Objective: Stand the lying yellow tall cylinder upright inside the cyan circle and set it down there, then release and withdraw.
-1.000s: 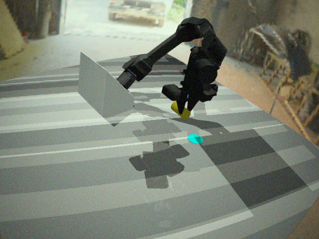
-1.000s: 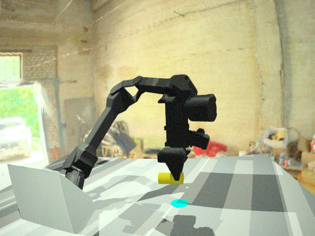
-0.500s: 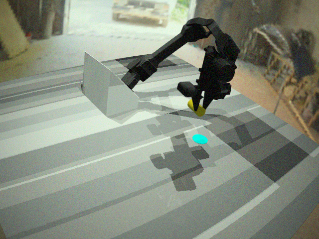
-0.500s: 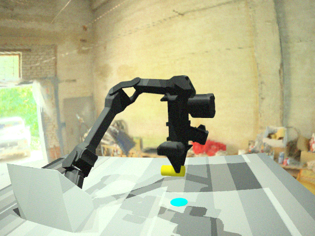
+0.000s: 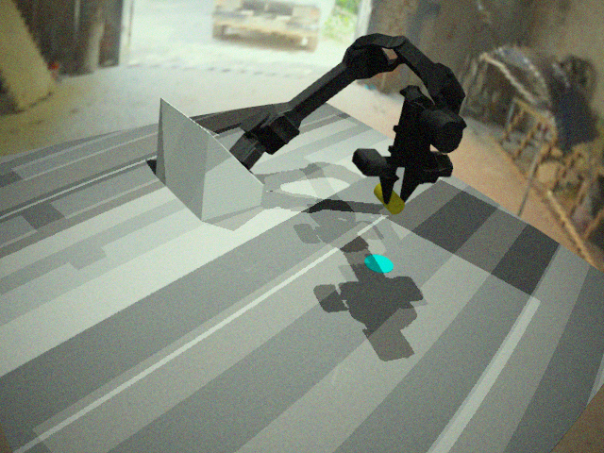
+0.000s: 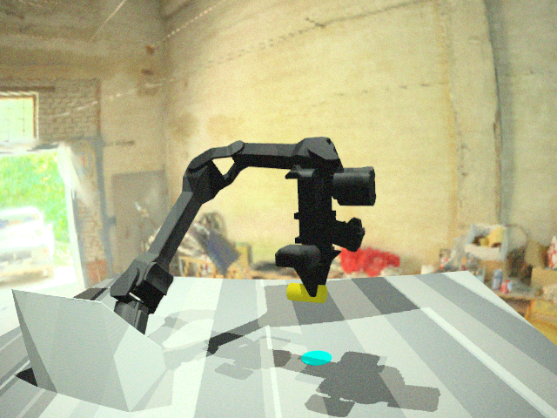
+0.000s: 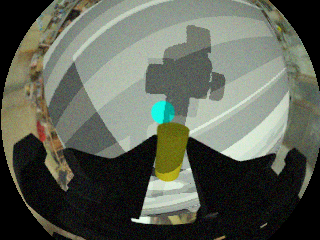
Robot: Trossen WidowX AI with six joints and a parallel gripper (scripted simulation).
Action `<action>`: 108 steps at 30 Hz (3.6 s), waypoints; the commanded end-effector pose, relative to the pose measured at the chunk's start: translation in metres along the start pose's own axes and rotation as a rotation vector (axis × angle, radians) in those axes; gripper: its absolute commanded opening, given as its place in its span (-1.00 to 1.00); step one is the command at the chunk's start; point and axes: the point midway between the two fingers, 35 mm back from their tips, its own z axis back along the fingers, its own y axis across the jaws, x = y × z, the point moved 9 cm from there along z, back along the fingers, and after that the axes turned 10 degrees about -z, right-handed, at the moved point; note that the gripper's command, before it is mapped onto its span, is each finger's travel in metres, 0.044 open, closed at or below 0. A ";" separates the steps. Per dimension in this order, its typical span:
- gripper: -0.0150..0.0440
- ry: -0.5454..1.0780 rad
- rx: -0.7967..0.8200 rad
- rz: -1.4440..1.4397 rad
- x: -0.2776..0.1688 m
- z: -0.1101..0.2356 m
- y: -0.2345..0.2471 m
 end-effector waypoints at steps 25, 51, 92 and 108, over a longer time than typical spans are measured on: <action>-0.14 -0.085 -0.102 0.015 -0.014 -0.016 0.009; -0.14 -0.213 -0.203 0.055 -0.024 -0.033 0.010; -0.14 -0.456 -0.295 0.101 -0.039 -0.055 0.012; -0.14 -0.560 -0.307 0.112 -0.046 -0.062 0.013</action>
